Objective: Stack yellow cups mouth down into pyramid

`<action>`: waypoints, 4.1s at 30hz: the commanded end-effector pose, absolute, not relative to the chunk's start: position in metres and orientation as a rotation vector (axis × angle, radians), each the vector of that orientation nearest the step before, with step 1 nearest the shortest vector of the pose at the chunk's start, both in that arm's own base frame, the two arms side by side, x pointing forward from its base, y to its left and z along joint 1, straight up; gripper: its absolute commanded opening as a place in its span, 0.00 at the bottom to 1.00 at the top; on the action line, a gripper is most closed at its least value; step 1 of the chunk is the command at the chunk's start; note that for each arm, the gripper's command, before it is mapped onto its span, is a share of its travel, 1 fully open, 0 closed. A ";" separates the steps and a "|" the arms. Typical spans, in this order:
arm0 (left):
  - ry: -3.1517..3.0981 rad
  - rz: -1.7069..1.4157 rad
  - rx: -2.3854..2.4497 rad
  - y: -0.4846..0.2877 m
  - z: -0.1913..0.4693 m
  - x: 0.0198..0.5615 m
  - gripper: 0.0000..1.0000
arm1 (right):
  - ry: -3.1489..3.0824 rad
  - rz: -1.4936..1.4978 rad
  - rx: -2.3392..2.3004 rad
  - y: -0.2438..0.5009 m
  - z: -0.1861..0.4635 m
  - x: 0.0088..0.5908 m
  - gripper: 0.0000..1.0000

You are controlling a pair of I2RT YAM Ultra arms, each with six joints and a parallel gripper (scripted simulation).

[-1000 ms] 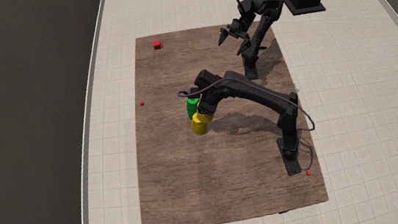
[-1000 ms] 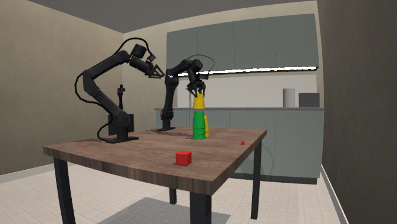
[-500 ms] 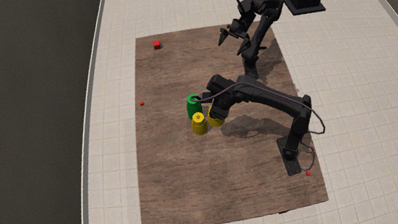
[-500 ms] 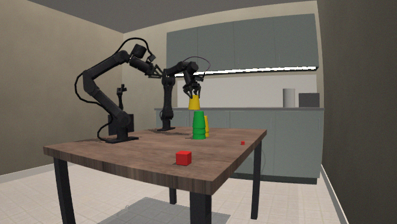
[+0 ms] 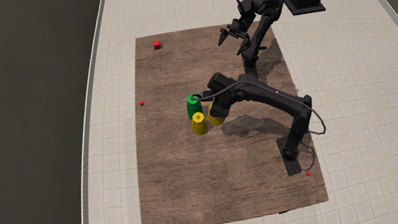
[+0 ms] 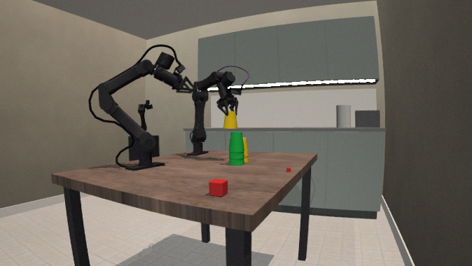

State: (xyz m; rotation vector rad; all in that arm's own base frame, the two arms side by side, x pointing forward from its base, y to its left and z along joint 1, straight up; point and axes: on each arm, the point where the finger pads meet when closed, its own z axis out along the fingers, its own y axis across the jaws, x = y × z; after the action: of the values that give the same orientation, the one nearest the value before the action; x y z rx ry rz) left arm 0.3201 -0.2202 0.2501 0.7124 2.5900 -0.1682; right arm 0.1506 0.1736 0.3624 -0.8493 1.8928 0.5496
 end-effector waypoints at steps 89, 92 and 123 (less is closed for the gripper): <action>2.538 -0.187 0.696 -0.224 0.122 0.332 0.00 | 1.884 0.557 -0.844 0.171 0.364 0.147 1.00; 2.530 -0.191 0.694 -0.226 0.124 0.334 0.00 | 1.884 0.557 -0.844 0.171 0.364 0.147 1.00; 2.528 -0.192 0.693 -0.226 0.114 0.335 0.00 | 1.884 0.557 -0.844 0.171 0.364 0.147 1.00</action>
State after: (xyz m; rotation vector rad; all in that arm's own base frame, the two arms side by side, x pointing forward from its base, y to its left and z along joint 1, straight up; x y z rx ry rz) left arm 0.3254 -0.2241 0.1042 0.7065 2.5705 -0.1772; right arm 0.1506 0.1736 0.3624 -0.8493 1.8928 0.5496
